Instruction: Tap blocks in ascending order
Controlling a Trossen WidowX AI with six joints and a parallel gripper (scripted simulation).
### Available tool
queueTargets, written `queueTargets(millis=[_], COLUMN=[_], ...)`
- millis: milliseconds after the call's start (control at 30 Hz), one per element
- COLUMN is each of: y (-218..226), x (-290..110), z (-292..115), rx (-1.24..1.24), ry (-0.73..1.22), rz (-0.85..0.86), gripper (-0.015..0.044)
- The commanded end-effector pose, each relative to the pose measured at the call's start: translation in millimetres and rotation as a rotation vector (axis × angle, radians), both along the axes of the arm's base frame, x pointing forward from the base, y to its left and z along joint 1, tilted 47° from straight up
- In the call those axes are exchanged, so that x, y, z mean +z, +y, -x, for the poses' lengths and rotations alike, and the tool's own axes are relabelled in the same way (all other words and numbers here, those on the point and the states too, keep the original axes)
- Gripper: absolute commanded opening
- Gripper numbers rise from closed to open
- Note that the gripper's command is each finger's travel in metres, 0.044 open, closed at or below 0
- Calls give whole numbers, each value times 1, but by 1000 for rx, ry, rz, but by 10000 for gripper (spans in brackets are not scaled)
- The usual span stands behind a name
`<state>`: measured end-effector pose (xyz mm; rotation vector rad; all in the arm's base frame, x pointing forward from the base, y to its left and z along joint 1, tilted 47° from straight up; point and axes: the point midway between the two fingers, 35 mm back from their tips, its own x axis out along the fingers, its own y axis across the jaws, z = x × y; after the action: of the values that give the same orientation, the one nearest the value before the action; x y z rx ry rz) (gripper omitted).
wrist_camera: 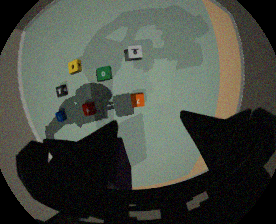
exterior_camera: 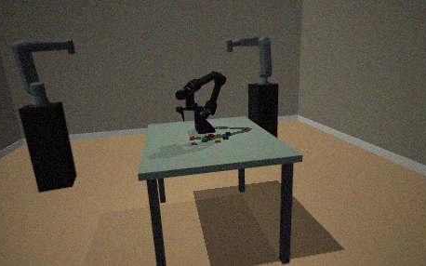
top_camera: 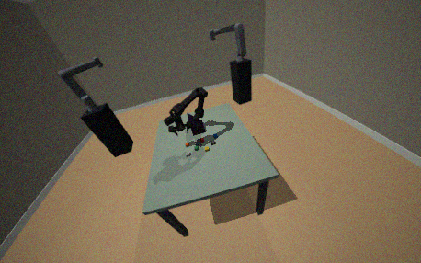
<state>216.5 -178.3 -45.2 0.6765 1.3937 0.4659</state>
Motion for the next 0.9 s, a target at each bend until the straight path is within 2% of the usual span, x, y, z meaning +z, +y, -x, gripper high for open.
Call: queueTargets(millis=[0,767,867], y=[10,10,21], x=[1,1,17], z=[-7,-7,-11], rx=[-27,-27,-27], ry=[35,35,36], rz=[-71,-71,-70], gripper=[400,400,400])
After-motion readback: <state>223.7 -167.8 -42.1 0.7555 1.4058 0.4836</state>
